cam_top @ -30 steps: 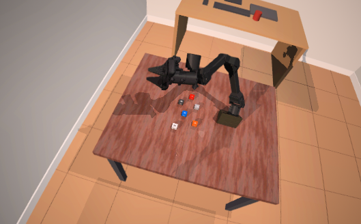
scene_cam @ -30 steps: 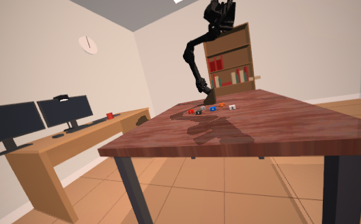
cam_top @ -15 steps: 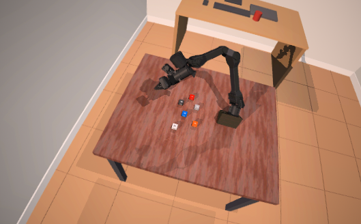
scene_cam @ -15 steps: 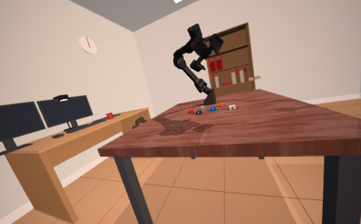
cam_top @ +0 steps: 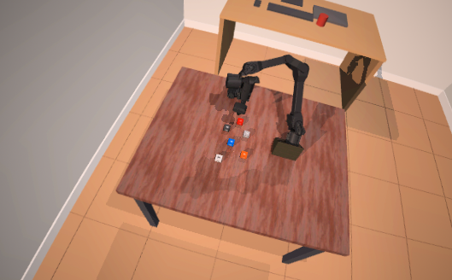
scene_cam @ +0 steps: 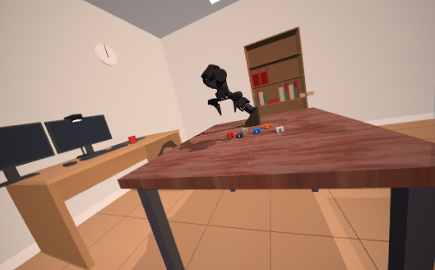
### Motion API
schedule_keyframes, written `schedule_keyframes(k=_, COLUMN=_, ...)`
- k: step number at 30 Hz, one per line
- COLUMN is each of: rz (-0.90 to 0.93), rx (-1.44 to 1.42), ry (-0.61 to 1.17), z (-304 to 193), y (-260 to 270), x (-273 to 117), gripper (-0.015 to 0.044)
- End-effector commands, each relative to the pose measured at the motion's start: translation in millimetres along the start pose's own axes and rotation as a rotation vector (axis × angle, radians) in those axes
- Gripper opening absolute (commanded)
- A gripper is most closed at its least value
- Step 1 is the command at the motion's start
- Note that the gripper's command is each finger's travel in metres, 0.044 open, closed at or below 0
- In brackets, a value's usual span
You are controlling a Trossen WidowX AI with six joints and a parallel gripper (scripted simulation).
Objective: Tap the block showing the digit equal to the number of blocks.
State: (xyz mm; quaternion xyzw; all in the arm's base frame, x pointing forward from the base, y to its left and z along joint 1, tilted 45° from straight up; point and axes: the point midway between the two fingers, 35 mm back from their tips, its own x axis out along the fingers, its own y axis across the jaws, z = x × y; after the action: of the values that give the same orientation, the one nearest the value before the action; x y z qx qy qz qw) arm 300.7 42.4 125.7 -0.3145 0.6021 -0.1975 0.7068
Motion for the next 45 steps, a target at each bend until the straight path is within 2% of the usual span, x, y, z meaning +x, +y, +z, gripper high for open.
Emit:
schedule_keyframes(k=1, rz=-0.023, rx=-0.04, ry=0.051, z=-15, y=-13, x=2, gripper=0.04)
schedule_keyframes(k=21, rz=-0.023, rx=-0.04, ry=0.051, z=-15, y=-13, x=2, gripper=0.04)
schedule_keyframes(k=28, rz=-0.019, rx=-0.042, ry=0.052, z=-59, y=56, x=1, gripper=0.04)
schedule_keyframes(k=45, rz=-0.02, rx=-0.042, ry=0.053, z=-60, y=58, x=1, gripper=0.04)
